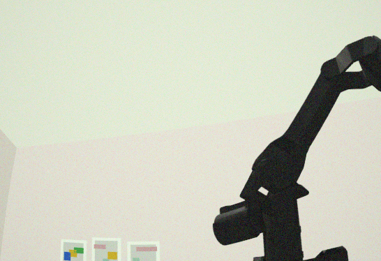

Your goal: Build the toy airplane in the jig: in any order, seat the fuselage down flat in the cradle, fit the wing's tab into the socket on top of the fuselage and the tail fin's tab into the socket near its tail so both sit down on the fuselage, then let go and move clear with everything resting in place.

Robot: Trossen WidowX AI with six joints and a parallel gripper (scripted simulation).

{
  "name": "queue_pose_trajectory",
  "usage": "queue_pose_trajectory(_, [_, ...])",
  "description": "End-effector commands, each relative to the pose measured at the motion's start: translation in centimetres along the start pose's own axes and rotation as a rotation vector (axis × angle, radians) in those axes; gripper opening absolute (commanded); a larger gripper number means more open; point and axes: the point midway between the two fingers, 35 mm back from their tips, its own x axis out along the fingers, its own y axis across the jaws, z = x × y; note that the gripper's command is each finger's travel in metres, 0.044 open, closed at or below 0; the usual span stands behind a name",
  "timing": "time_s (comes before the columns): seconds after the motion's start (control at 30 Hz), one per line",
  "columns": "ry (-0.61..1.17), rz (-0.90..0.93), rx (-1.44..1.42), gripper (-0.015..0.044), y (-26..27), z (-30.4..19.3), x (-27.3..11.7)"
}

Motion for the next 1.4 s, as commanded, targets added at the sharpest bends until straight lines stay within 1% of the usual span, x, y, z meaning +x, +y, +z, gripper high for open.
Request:
queue_pose_trajectory(0.0, [-0.002, -0.004, 0.003, 0.0196, -0.1, 0.0, 0.3])
queue_pose_trajectory(0.07, [-0.002, -0.004, 0.003, 0.0196, -0.1, 0.0, 0.3])
queue_pose_trajectory(0.23, [0.001, -0.001, 0.0, 0.0162, 0.0, 0.0, 0.1])
queue_pose_trajectory(0.4, [0.001, -0.001, 0.0, 0.0031, 0.0, 0.0, 0.1])
queue_pose_trajectory(0.9, [0.001, -0.001, 0.0, 0.0425, 0.0, 0.0, 0.1])
queue_pose_trajectory(0.93, [0.001, -0.001, 0.0, 0.044, 0.0, 0.0, 0.1])
queue_pose_trajectory(1.23, [0.001, -0.001, 0.0, 0.044, 0.0, 0.0, -0.1])
queue_pose_trajectory(1.3, [0.0, -0.002, 0.001, 0.044, 0.2, 0.1, -2.3])
queue_pose_trajectory(1.37, [-0.001, -0.003, 0.002, 0.044, 0.2, 0.1, -5.8])
